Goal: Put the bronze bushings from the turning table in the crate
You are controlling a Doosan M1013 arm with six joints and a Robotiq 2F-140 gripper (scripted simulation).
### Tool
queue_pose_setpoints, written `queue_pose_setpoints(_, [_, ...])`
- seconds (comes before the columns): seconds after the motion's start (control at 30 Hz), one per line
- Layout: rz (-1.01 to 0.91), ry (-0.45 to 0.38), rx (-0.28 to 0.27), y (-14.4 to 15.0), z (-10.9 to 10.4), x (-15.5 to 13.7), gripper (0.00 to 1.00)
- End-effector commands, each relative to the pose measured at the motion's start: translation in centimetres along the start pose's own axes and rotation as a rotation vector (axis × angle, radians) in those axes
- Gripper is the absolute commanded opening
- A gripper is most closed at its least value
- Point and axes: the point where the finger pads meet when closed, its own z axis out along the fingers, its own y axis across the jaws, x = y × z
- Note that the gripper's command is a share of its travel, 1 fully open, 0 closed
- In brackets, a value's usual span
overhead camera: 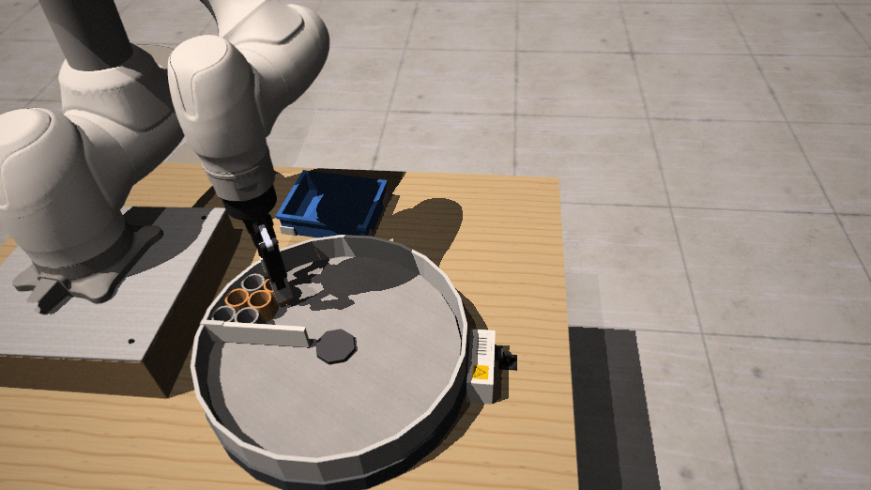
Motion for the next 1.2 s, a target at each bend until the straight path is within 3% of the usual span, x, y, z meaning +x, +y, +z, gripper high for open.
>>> queue_pose_setpoints(0.0, [0.000,0.000,0.000,0.0,0.0,0.0,0.00])
queue_pose_setpoints(0.8, [0.000,0.000,0.000,0.0,-0.1,0.0,0.00])
queue_pose_setpoints(1.17, [0.000,0.000,0.000,0.0,-2.7,0.0,0.00])
